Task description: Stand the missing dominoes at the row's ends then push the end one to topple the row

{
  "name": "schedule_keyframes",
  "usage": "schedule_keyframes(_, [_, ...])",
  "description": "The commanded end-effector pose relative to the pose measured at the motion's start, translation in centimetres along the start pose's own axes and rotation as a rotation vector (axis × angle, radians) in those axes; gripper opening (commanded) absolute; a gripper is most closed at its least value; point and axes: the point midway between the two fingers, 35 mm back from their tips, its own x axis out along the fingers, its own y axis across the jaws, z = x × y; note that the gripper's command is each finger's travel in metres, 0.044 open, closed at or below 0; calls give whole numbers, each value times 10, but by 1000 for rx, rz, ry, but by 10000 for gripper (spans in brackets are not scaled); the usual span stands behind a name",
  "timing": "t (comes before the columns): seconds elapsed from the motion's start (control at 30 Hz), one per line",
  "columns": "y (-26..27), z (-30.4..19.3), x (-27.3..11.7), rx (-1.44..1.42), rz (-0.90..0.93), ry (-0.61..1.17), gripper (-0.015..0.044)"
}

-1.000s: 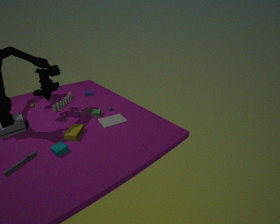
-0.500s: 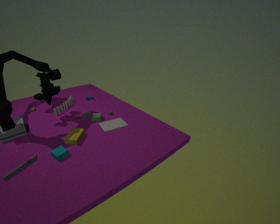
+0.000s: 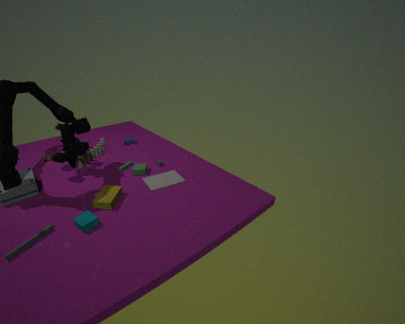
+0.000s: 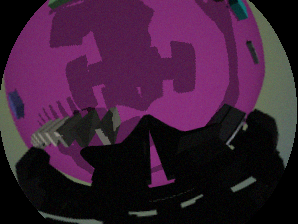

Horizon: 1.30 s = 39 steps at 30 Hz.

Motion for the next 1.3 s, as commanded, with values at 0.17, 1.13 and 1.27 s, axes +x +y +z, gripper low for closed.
schedule_keyframes(0.17, [12,3,-2,3,20,-13,0])
schedule_keyframes(1.13, [63,5,-60,8,24,-14,0])
schedule_keyframes(1.27, [65,4,-64,2,25,-13,0])
